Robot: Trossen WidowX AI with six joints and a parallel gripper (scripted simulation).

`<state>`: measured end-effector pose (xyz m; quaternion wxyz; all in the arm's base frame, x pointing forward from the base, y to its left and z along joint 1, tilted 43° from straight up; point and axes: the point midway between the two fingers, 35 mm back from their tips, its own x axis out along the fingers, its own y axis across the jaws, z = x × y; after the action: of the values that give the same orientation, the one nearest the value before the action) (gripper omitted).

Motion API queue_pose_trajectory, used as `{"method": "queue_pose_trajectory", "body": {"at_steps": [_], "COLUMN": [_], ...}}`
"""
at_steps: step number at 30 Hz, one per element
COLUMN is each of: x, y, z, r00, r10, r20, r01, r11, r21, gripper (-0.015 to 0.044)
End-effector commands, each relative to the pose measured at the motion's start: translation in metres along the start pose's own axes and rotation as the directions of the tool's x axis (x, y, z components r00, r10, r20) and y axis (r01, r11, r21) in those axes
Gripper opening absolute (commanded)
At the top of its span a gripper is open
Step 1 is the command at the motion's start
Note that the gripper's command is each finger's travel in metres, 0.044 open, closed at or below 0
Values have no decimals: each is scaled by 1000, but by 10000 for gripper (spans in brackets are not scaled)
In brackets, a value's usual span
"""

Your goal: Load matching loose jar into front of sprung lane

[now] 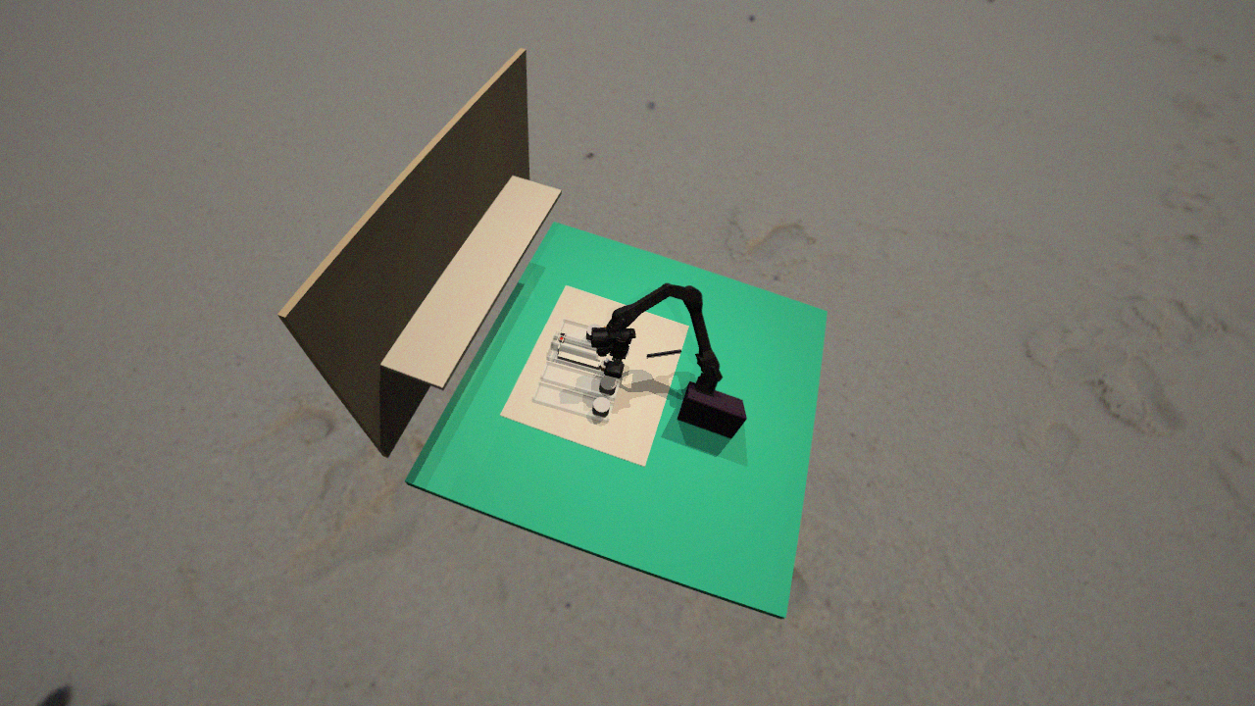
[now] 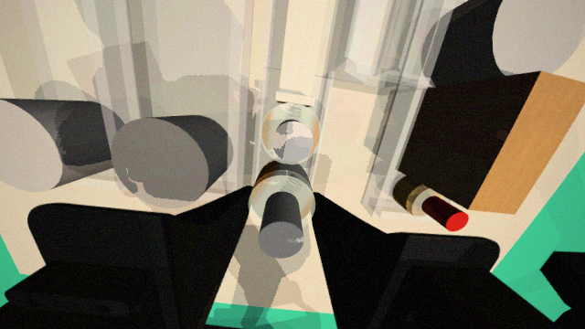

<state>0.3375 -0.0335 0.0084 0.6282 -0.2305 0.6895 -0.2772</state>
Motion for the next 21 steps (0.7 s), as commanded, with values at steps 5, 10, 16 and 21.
{"method": "queue_pose_trajectory", "body": {"at_steps": [5,10,16,21], "x": [-1,0,2,3], "y": [-3,-3,-3,-3], "z": [7,7,7,7], "r00": [1000,1000,1000,1000], "r10": [-10,-10,-10,-10], "r20": [21,21,21,21], "r01": [10,10,10,10], "r11": [1000,1000,1000,1000], "r21": [11,11,11,11], "gripper": [0,0,0,0]}}
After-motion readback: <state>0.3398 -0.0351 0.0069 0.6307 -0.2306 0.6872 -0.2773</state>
